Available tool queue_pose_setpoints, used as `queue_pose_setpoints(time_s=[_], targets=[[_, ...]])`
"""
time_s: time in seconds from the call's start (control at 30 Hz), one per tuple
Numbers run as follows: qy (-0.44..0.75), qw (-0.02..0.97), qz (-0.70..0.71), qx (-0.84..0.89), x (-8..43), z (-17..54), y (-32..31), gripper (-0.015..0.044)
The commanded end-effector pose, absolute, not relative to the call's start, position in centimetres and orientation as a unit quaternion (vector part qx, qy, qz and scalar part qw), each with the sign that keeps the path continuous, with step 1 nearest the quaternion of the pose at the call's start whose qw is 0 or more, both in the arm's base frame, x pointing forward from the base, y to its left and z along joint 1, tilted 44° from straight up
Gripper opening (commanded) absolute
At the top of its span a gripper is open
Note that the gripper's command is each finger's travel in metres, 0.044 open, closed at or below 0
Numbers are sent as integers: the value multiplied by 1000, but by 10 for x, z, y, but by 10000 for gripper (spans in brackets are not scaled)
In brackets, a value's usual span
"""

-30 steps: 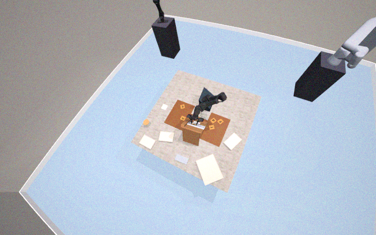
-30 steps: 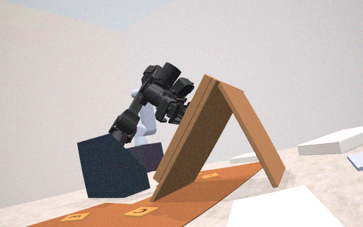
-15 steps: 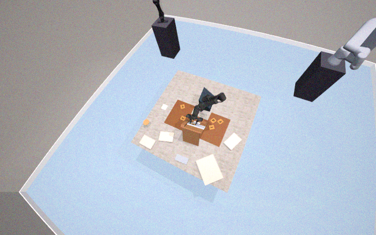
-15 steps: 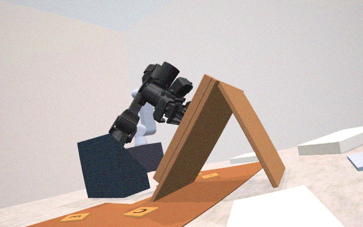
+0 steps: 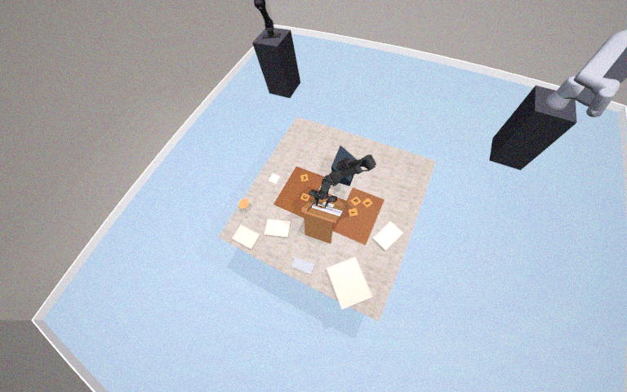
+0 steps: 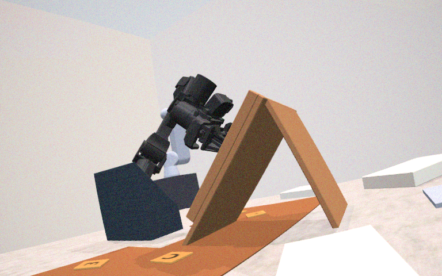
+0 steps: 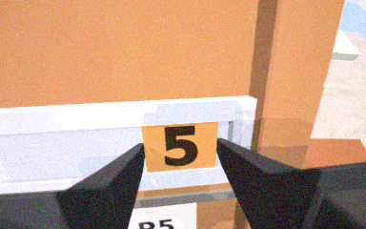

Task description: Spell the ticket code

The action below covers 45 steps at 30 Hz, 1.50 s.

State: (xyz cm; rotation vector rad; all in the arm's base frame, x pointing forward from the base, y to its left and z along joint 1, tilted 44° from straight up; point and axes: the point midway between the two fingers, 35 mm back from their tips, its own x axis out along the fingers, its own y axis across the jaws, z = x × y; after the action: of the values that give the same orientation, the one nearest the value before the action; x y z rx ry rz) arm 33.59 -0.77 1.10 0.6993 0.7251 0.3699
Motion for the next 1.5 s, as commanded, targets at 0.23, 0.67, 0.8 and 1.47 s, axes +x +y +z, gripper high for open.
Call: queue_pose_setpoints(time_s=[0.23,0.67,0.8,1.47], targets=[[345,859,176,333,336,11,-8,210],[346,859,179,332,325,19,-16,295],[346,859,179,332,324,20,-19,295],[346,859,179,332,314,22,-30,295]])
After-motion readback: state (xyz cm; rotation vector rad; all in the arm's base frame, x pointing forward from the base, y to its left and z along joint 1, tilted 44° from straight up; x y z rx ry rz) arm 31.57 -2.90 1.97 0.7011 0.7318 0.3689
